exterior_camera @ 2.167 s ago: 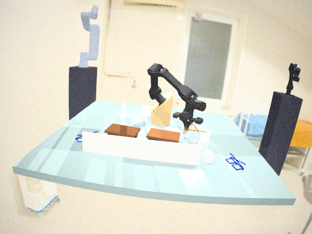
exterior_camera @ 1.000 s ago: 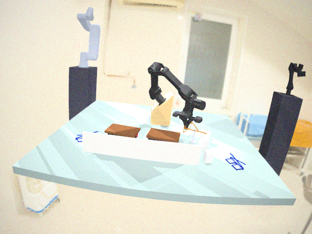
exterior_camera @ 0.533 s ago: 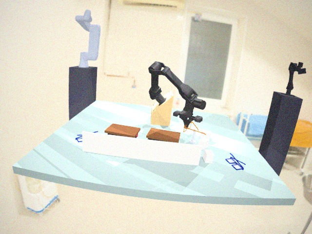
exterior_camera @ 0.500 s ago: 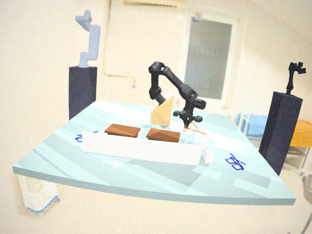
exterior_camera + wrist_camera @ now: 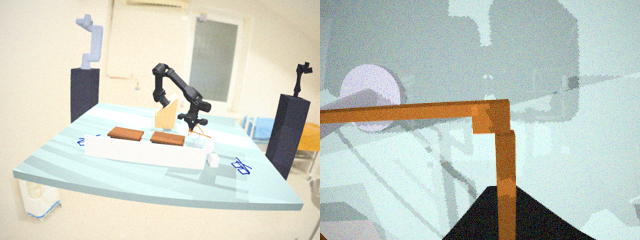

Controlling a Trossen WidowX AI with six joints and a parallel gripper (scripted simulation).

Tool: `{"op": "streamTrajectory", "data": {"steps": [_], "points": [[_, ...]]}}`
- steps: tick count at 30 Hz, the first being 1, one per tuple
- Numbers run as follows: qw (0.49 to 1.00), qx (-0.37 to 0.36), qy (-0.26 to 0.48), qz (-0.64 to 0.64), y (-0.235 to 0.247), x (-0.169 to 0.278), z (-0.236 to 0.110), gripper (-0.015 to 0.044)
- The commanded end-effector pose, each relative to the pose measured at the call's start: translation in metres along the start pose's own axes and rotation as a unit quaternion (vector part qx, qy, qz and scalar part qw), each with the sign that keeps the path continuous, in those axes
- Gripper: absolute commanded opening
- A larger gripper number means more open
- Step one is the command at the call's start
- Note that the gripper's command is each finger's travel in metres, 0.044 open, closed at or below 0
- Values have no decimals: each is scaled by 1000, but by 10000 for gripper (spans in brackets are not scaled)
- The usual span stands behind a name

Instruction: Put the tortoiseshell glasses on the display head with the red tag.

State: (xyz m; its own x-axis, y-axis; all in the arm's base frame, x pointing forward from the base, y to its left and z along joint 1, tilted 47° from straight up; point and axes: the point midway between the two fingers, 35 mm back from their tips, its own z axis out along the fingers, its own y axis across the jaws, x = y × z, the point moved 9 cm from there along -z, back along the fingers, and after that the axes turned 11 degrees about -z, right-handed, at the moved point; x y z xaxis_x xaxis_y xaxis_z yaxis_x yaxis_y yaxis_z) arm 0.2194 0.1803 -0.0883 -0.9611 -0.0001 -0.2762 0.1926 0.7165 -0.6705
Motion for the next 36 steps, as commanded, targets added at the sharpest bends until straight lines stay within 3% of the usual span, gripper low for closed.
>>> {"op": "streamTrajectory", "data": {"steps": [1, 10, 19, 24, 36], "points": [[1000, -2, 2, 1, 0, -1, 0, 0], [1000, -2, 2, 1, -1, -8, -4, 0], [1000, -3, 3, 1, -2, -12, -59, 0], [1000, -3, 3, 7, -2, -12, -61, 0], [980, -3, 3, 197, 11, -43, -61, 0]]}}
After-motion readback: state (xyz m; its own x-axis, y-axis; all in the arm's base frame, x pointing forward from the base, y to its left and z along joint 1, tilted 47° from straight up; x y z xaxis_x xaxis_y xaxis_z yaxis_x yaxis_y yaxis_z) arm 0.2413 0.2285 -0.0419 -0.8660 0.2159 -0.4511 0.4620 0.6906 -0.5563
